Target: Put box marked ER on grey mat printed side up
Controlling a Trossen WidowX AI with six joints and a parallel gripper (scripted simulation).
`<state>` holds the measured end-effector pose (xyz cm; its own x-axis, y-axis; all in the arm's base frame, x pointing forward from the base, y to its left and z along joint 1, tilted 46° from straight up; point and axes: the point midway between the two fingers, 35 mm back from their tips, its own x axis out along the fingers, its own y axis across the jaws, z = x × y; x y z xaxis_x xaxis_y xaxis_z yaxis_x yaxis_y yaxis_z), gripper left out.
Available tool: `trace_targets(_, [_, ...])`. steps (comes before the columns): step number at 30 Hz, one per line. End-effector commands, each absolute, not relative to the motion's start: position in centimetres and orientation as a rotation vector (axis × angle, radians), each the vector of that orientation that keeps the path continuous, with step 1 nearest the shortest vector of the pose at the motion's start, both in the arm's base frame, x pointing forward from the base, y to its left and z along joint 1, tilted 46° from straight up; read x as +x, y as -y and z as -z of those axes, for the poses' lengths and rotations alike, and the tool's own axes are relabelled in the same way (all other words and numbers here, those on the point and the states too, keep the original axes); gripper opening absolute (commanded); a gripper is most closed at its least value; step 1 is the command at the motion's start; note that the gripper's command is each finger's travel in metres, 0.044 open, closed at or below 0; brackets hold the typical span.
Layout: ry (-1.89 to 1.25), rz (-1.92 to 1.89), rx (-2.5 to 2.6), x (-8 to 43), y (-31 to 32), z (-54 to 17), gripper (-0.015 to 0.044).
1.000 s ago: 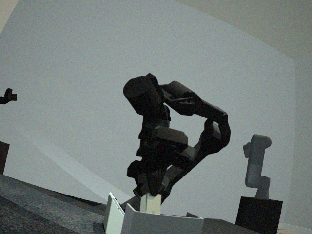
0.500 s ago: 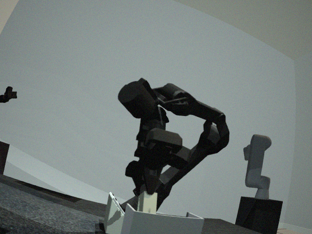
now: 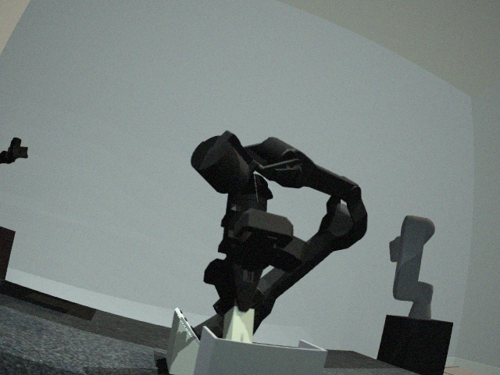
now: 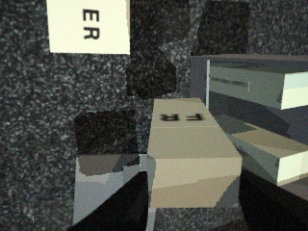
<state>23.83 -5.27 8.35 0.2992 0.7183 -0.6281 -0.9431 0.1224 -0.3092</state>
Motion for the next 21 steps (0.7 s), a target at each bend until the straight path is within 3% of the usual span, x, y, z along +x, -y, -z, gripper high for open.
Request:
trace_targets(1, [-0.365,-1.254,-0.745,23.7,4.8,-8.8,0.0159])
trace_targets(21, [-0.365,-1.254,-0.744,23.3,2.9,-9.4,0.0159])
